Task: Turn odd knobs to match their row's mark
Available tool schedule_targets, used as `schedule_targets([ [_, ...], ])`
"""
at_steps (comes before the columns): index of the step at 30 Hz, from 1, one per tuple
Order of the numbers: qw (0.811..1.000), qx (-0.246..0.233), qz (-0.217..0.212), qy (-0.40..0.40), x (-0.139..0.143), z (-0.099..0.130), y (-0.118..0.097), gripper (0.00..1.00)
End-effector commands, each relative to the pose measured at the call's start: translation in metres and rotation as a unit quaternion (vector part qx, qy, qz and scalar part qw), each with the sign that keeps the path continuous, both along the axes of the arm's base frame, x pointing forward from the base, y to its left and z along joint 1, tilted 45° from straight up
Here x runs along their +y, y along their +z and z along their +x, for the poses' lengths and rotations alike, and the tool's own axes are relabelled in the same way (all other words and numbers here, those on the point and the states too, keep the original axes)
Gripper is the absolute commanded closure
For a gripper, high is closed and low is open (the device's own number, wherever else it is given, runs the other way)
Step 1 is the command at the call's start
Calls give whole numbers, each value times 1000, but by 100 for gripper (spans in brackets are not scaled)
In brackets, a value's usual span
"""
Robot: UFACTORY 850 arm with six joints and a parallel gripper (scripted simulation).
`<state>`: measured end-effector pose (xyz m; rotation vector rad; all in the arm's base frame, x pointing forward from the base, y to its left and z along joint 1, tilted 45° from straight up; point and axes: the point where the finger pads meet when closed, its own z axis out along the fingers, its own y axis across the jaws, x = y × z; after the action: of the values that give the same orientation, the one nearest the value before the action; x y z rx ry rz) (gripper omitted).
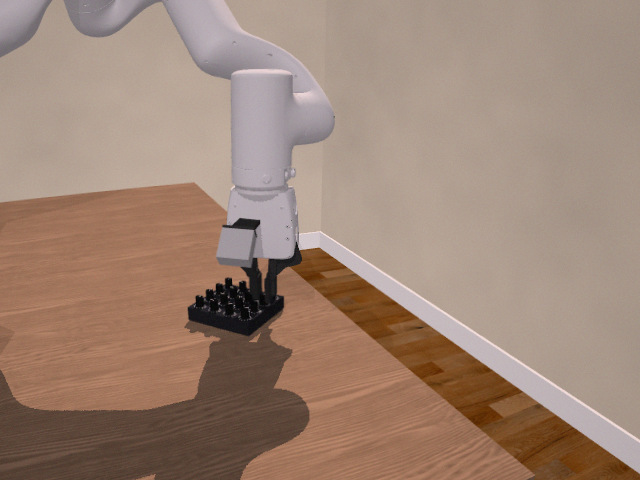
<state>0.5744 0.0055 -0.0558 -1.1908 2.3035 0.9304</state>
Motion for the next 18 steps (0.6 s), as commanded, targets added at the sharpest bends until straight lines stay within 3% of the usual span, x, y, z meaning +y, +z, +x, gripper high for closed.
schedule_targets([
  [1,999,30,1,-27,-1,1,1,92],
  [18,990,102,4,-99,-1,1,1,92],
])
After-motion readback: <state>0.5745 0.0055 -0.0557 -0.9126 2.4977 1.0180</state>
